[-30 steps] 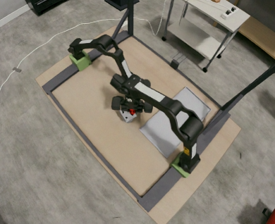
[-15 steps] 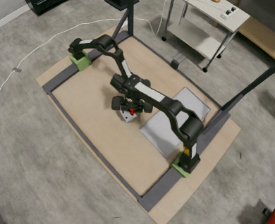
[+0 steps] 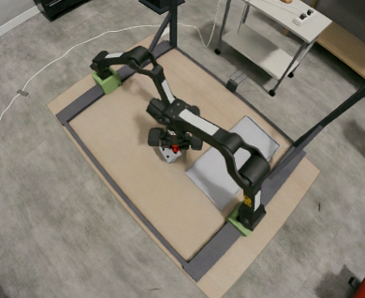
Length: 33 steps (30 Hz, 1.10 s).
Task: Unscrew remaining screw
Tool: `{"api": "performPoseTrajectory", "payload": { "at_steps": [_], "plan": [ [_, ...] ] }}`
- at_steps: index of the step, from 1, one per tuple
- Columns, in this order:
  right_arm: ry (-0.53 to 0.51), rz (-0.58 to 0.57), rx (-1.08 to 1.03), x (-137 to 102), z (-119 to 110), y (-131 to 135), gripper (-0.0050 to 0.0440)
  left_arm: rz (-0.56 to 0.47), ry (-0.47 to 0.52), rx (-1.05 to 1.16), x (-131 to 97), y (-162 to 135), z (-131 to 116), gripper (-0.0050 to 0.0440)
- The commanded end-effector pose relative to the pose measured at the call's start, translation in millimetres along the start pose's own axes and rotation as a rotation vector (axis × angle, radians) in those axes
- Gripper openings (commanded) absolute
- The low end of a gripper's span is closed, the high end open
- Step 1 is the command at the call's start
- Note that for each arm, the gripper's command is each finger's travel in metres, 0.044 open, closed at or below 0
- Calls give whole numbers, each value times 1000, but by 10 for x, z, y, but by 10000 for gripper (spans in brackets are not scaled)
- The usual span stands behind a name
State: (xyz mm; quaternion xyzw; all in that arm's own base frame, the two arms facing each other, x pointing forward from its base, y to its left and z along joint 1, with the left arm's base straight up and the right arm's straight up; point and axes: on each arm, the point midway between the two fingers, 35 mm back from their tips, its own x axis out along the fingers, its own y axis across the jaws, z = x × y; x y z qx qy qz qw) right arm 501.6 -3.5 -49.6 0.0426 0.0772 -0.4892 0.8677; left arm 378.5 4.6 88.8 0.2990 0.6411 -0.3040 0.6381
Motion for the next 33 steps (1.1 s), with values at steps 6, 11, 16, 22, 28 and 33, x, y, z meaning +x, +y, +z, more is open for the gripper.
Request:
{"api": "performPoseTrajectory", "payload": {
  "at_steps": [6,11,16,22,28,33],
  "plan": [
    [-11,3,36,9,151,58,245,52,-33,-6,-196,61,27,130],
    [-11,3,36,9,151,58,245,49,-40,-5,-200,54,28,130],
    [-11,3,36,9,151,58,245,32,-28,-4,-131,38,16,130],
    [-11,3,36,9,151,58,245,32,-28,-4,-131,38,16,130],
    [-11,3,36,9,151,58,245,48,-50,-5,-224,56,29,130],
    [-11,3,36,9,151,58,245,30,-33,-4,-147,35,17,130]
  ]
}}
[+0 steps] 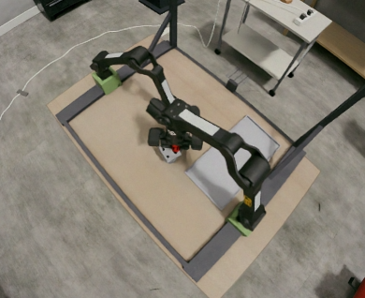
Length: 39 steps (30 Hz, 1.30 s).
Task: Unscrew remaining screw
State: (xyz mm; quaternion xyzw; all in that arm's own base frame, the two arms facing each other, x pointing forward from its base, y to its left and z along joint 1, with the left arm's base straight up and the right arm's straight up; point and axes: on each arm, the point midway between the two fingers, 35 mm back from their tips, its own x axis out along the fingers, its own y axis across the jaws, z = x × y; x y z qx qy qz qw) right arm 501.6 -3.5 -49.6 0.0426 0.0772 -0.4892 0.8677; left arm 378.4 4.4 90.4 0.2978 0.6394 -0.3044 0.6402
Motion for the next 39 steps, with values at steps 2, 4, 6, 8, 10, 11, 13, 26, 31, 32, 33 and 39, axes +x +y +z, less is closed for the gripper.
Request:
{"api": "performPoseTrajectory", "payload": {
  "at_steps": [2,4,6,8,10,11,13,26,31,32,33,39],
  "plan": [
    [-11,3,36,9,151,58,245,30,-27,-2,-131,37,17,130],
    [-11,3,36,9,151,58,245,30,-27,-2,-131,37,17,130],
    [-11,3,36,9,151,58,245,30,-27,-2,-131,37,17,130],
    [-11,3,36,9,151,58,245,43,-45,-2,-203,55,32,130],
    [-11,3,36,9,151,58,245,44,-47,-2,-214,54,32,130],
    [-11,3,36,9,151,58,245,44,-48,-1,-215,55,32,130],
    [-11,3,36,9,151,58,245,43,-48,-1,-212,55,34,130],
    [-11,3,36,9,151,58,245,46,-50,-1,-224,57,33,130],
    [-11,3,36,9,151,58,245,40,-45,-1,-209,57,31,130],
    [-11,3,36,9,151,58,245,40,-45,-1,-210,57,31,130],
    [-11,3,36,9,151,58,245,40,-45,-1,-212,57,31,130],
    [-11,3,36,9,151,58,245,42,-46,-1,-218,58,33,130]
  ]
}}
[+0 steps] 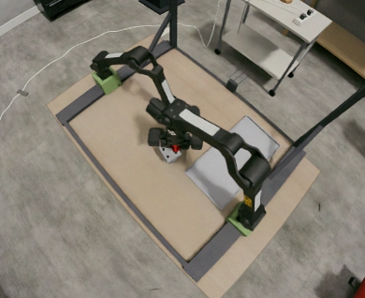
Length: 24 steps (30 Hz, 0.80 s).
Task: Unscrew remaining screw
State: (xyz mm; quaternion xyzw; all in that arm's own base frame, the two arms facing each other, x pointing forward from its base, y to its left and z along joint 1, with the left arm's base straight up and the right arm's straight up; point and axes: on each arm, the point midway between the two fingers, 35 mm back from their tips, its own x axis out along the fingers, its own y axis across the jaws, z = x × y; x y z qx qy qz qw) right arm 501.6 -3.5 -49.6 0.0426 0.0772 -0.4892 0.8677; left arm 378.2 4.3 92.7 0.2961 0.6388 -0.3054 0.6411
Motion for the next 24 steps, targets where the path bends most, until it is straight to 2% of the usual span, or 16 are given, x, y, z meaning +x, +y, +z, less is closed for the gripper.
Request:
{"api": "performPoseTrajectory", "payload": {
  "at_steps": [1,24],
  "plan": [
    [-11,3,36,9,151,58,245,45,-43,0,-195,60,34,130],
    [-11,3,36,9,151,58,245,45,-43,0,-214,59,32,130]
  ]
}}
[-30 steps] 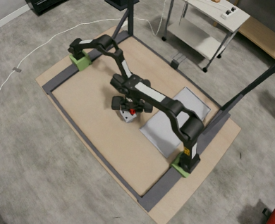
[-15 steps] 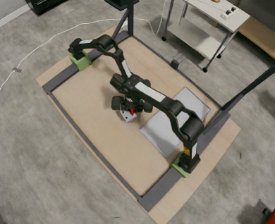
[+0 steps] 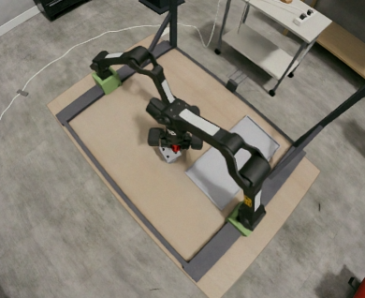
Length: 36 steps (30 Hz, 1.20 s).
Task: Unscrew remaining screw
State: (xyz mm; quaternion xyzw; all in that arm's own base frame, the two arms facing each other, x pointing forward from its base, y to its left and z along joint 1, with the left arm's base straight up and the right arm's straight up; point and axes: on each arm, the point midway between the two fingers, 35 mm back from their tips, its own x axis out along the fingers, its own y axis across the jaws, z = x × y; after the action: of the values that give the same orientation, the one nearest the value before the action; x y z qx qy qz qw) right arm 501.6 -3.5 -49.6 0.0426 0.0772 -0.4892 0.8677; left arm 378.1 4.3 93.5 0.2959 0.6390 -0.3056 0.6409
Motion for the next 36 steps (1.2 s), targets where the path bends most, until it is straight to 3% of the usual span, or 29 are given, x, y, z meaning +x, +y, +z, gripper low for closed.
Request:
{"api": "performPoseTrajectory", "payload": {
  "at_steps": [1,36],
  "plan": [
    [-11,3,36,9,151,58,245,46,-44,0,-209,59,32,130],
    [-11,3,36,9,151,58,245,46,-38,-1,-261,45,30,130]
  ]
}}
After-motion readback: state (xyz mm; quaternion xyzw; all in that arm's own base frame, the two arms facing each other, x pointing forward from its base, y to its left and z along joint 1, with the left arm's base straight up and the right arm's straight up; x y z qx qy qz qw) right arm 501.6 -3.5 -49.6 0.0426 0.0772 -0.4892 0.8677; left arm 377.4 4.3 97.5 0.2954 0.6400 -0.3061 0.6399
